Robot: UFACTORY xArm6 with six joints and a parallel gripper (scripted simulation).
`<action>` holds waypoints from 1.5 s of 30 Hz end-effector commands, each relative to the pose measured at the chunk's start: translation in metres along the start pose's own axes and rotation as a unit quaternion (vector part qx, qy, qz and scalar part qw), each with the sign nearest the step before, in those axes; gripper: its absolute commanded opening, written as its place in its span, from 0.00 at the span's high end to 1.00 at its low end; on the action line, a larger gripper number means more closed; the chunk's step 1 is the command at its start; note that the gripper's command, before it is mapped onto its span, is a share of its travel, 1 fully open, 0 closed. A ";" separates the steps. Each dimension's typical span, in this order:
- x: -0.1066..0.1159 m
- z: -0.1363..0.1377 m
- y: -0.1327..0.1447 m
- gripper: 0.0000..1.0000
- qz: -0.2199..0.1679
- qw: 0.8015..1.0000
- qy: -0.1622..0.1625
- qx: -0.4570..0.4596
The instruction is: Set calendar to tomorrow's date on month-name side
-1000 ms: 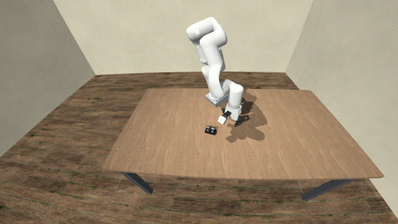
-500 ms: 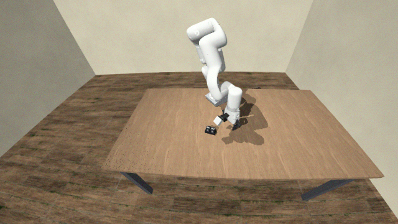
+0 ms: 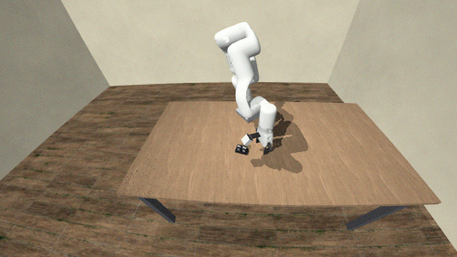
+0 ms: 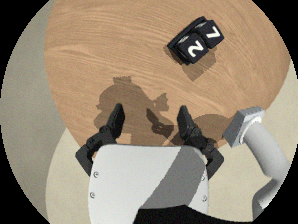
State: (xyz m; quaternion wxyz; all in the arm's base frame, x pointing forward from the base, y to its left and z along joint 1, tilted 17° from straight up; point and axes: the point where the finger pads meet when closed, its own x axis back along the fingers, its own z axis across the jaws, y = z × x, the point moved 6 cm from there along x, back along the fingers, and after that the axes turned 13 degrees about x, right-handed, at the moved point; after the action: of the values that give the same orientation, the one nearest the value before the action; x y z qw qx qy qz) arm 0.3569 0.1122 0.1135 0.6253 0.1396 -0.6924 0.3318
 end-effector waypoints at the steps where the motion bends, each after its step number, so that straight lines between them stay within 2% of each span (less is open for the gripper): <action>1: 0.000 -0.008 -0.011 0.00 0.003 1.000 -0.001 -0.011; 4: 0.000 -0.008 -0.011 0.00 0.003 1.000 -0.001 -0.024; 10: 0.000 -0.014 -0.020 0.00 0.003 0.992 -0.001 -0.123; 13: 0.001 -0.023 -0.035 0.00 0.003 0.992 -0.001 -0.123; 19: 0.001 -0.024 -0.035 0.00 0.003 0.991 -0.001 -0.136; 24: 0.001 -0.026 -0.039 0.00 0.002 0.974 -0.002 -0.226; 27: 0.001 -0.037 -0.057 0.00 0.002 0.972 -0.002 -0.233; 33: 0.001 -0.039 -0.059 0.00 0.002 0.971 -0.002 -0.238; 36: 0.001 -0.040 -0.061 0.00 0.002 0.961 -0.002 -0.276; 39: 0.001 -0.041 -0.063 0.00 0.002 0.942 -0.002 -0.335; 42: 0.001 -0.052 -0.081 0.00 0.002 0.940 -0.002 -0.341; 45: 0.001 -0.054 -0.084 0.00 0.002 0.940 -0.002 -0.341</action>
State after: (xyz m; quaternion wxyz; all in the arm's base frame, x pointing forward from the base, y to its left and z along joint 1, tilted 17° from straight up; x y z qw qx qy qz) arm 0.4401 0.0861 0.1353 0.6357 -0.0752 -0.7637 0.0840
